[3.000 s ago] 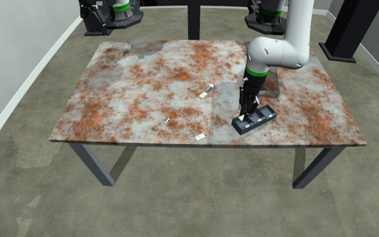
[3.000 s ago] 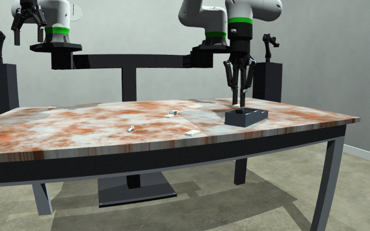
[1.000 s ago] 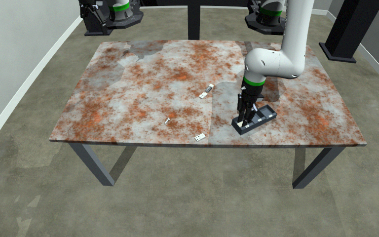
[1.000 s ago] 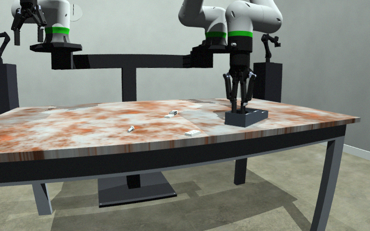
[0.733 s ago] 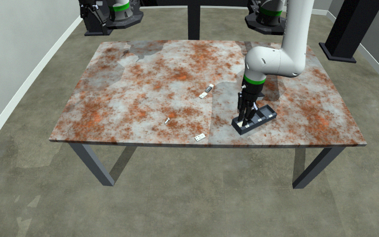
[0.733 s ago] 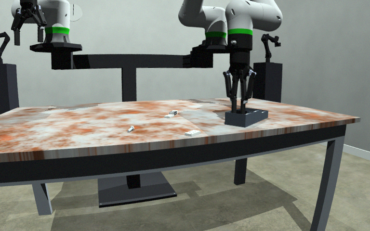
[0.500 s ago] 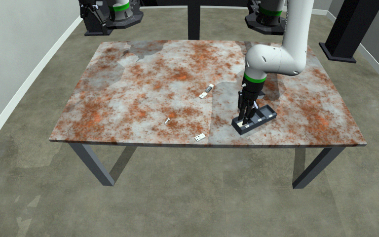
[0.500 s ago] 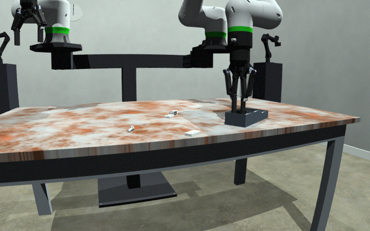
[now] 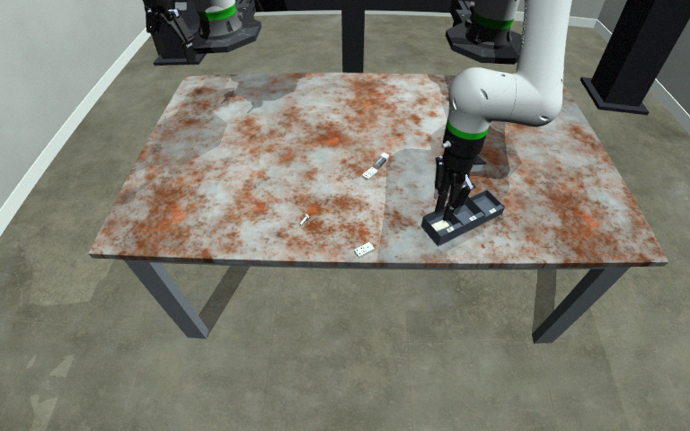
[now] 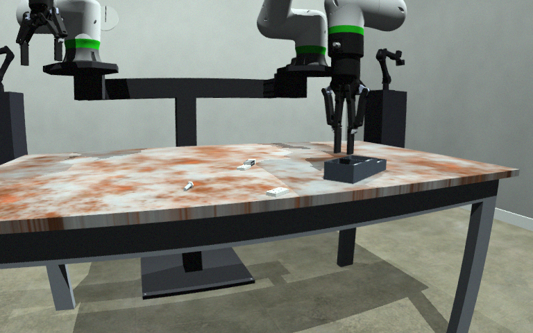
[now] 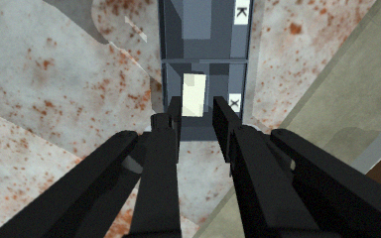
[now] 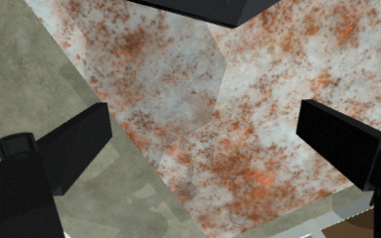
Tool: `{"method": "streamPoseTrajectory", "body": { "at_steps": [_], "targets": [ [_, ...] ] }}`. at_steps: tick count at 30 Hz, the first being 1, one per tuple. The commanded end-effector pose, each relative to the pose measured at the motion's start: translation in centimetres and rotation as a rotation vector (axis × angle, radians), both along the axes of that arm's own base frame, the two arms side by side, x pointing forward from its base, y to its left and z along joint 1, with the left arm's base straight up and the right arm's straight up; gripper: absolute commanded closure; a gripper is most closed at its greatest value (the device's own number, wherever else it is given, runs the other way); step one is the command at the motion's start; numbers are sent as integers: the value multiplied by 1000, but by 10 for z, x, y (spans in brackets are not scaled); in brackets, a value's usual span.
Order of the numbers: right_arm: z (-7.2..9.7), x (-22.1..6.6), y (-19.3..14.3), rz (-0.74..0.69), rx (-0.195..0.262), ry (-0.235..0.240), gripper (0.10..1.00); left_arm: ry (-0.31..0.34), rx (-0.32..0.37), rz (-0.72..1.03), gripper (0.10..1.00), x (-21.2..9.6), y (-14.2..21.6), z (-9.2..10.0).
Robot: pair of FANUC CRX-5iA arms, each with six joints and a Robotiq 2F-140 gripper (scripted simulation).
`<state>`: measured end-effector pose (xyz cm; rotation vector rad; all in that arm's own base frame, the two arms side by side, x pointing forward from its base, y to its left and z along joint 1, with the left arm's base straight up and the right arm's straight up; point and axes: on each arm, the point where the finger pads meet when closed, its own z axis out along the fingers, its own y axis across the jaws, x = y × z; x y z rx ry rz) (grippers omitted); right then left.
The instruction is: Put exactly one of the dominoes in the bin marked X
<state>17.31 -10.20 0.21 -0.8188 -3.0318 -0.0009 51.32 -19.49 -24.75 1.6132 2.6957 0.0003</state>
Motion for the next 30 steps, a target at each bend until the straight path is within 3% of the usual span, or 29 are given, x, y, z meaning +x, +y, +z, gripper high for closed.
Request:
{"method": "streamPoseTrajectory", "body": {
  "at_steps": [1, 4, 5, 30],
  "targets": [
    [0, 1, 0, 0, -1, -1, 98, -1, 0, 0, 825, 1, 0, 3],
    [0, 1, 0, 0, -1, -1, 98, -1, 0, 0, 825, 1, 0, 3],
    [0, 1, 0, 0, -1, -1, 98, -1, 0, 0, 98, 1, 0, 7],
    [0, 1, 0, 0, -1, -1, 98, -1, -1, 0, 98, 1, 0, 91]
  ]
}}
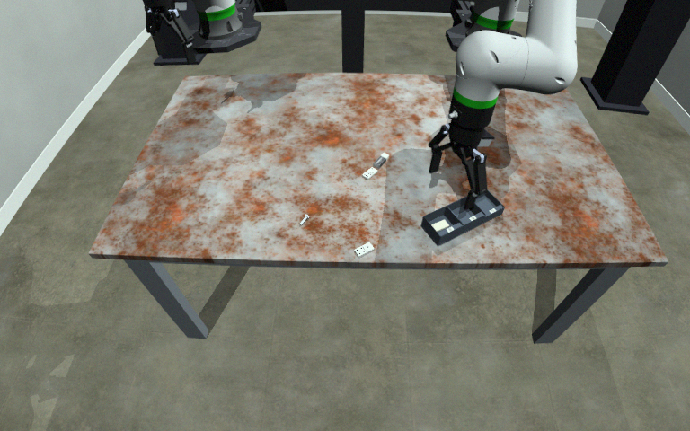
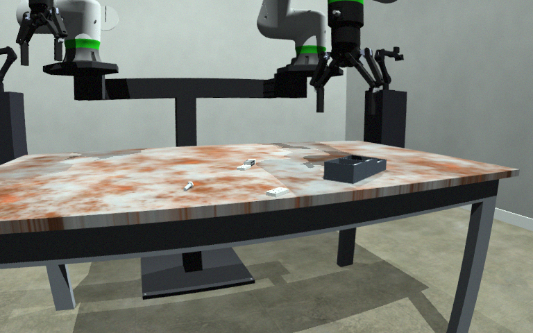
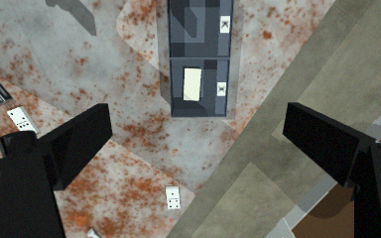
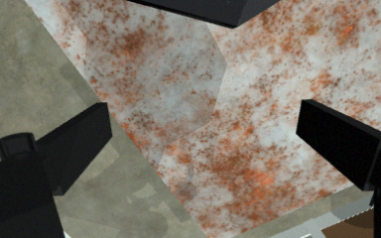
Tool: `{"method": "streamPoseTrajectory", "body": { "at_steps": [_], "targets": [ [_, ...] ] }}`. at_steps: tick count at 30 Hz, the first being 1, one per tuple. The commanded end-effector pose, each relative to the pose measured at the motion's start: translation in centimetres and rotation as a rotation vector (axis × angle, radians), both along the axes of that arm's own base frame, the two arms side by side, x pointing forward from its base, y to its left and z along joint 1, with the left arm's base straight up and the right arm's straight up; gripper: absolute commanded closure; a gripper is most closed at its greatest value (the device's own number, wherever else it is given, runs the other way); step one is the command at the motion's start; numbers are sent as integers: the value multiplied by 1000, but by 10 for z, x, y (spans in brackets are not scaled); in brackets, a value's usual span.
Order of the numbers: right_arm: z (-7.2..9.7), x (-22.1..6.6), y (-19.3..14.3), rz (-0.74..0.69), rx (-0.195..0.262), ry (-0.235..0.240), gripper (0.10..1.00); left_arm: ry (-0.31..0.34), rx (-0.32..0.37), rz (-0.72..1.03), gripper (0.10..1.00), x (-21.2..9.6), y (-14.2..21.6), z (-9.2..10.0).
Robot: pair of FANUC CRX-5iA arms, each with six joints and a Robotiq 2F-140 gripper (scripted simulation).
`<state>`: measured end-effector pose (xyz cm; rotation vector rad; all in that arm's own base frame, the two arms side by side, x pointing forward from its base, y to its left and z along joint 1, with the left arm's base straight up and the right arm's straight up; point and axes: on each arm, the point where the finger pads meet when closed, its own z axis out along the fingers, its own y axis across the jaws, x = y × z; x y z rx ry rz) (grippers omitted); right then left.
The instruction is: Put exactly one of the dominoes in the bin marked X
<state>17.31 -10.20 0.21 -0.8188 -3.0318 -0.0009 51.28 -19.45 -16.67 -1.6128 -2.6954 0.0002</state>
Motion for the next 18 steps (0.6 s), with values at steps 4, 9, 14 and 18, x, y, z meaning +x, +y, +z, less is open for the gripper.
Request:
{"method": "streamPoseTrajectory", "body": {
  "at_steps": [4, 9, 14, 18],
  "targets": [
    [0, 1, 0, 0, -1, -1, 98, -2, -1, 0, 98, 1, 0, 26],
    [0, 1, 0, 0, -1, -1, 98, -2, -1, 0, 98, 1, 0, 41],
    [0, 1, 0, 0, -1, -1, 98, -2, -1, 0, 98, 1, 0, 41],
    [0, 1, 0, 0, -1, -1, 98, -2, -1, 0, 98, 1, 0, 41]
  ]
}}
